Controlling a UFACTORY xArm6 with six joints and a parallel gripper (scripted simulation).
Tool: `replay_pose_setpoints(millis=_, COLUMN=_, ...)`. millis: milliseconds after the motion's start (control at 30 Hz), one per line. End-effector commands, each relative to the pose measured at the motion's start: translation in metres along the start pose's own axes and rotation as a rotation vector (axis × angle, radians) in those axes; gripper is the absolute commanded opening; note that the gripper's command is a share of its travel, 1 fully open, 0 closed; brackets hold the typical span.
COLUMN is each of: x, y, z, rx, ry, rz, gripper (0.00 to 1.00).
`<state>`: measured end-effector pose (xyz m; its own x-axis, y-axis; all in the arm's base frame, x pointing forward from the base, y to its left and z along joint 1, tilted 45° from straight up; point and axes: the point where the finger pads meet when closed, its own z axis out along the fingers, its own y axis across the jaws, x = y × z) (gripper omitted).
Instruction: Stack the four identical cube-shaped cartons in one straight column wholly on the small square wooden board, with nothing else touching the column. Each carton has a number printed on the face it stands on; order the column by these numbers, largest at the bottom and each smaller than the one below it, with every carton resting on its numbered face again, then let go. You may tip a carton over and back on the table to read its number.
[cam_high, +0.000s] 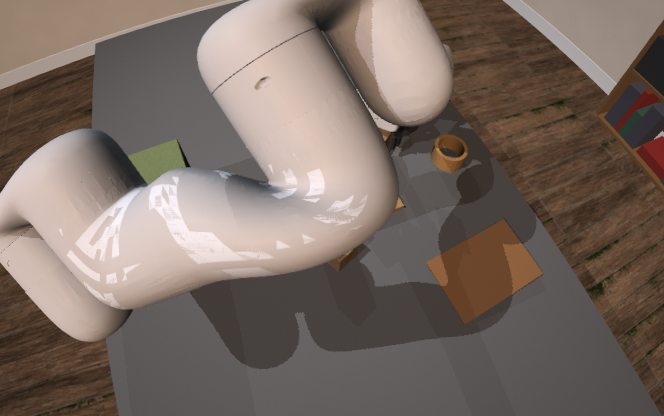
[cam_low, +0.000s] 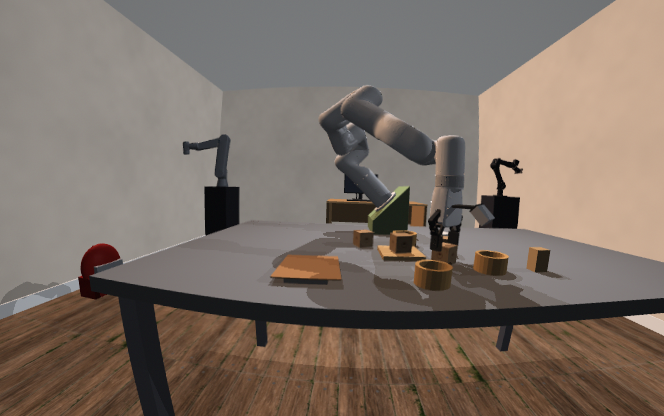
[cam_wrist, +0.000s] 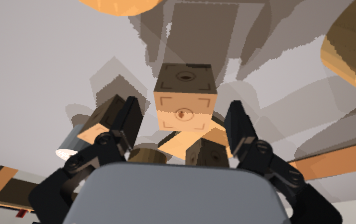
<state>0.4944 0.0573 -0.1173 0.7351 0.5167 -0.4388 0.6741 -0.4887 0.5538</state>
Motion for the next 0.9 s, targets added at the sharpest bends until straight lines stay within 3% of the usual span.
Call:
replay_pose_setpoints(millis=0, x=0.002, y=0.001, z=0.002, rx=-0.002, ry=0.004, rz=0.001, gripper=1.00)
replay_pose_setpoints(millis=867, x=0.002, y=0.001, z=0.015, rx=-0.002, ry=0.004, rz=0.002, gripper=1.00)
